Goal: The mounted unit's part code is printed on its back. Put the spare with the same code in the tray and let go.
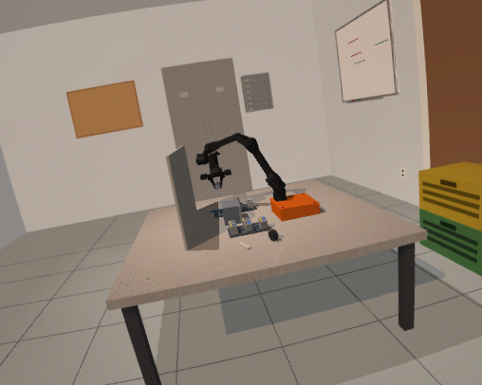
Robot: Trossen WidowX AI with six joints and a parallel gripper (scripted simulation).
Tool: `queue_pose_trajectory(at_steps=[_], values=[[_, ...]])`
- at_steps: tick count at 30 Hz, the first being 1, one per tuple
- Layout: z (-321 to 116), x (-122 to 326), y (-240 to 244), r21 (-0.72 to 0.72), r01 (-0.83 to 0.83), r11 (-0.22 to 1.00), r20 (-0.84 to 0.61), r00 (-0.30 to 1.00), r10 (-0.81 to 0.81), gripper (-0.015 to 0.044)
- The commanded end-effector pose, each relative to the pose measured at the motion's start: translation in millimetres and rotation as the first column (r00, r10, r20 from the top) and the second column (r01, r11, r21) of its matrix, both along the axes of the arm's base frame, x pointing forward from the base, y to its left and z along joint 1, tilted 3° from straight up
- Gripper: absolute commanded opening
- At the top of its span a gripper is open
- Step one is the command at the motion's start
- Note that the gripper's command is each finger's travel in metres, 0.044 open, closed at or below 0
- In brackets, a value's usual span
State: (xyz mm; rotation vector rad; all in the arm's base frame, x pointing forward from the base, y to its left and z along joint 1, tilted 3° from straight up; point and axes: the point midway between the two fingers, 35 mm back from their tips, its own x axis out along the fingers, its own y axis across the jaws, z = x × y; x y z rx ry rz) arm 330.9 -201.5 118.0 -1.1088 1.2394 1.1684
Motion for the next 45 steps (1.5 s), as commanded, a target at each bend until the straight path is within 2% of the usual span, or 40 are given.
queue_pose_trajectory(at_steps=[1,45], values=[[3.5,0.7,-4.3,-0.008,-0.011,1.000,0.009,1.000,0.011,0.0000],[-37.5,6.5,-6.9,-0.009,-0.011,1.000,0.010,1.000,0.011,0.0000]])
